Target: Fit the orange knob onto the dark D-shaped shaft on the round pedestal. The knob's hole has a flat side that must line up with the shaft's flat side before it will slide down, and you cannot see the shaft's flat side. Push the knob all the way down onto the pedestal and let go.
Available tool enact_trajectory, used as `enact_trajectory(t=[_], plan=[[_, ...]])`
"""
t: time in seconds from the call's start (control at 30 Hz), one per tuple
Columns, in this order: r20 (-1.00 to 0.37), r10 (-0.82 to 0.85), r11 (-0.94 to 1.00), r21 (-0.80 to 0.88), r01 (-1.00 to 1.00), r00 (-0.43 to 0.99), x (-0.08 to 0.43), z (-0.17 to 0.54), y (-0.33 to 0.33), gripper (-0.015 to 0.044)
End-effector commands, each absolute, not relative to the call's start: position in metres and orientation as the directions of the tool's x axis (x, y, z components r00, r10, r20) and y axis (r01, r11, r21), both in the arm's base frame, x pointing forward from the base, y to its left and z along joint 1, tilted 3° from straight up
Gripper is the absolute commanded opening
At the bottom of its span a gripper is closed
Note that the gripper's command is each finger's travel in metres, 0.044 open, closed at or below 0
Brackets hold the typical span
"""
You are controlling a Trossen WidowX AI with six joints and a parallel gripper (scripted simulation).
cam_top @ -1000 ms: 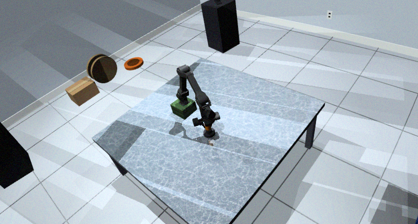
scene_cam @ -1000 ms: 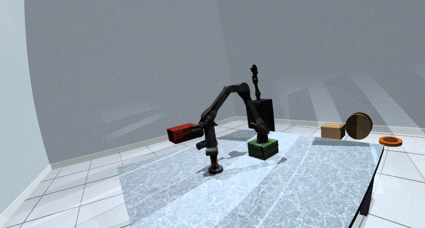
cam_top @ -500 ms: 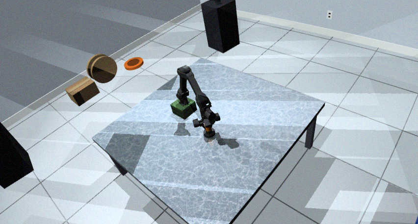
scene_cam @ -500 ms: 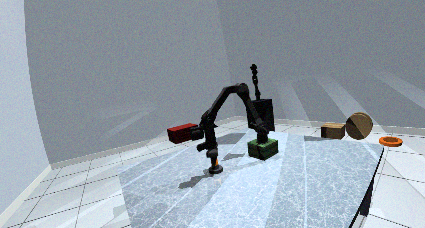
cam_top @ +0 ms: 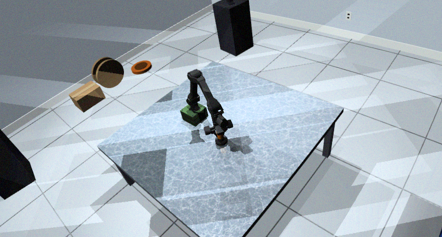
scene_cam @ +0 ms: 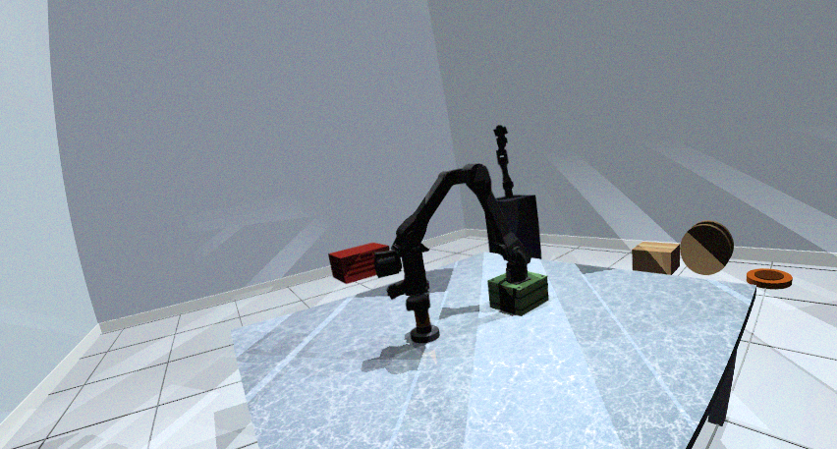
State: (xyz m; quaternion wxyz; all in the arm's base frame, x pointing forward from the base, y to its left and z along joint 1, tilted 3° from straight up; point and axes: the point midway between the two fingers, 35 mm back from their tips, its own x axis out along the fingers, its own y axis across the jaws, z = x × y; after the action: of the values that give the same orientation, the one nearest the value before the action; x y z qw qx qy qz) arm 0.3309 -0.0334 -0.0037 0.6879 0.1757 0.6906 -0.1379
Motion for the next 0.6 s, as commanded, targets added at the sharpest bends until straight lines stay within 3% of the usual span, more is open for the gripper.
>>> enact_trajectory(t=[0.0, 0.33, 0.57], plan=[[-0.999, 0.053, 0.9, 0.051, 0.432, 0.008, 0.3309, -0.0033, -0.0334, 0.0184], [-0.999, 0.053, 0.9, 0.051, 0.432, 0.008, 0.3309, -0.0033, -0.0334, 0.044], [-0.999, 0.053, 0.9, 0.051, 0.432, 0.008, 0.3309, -0.0033, -0.0334, 0.044]])
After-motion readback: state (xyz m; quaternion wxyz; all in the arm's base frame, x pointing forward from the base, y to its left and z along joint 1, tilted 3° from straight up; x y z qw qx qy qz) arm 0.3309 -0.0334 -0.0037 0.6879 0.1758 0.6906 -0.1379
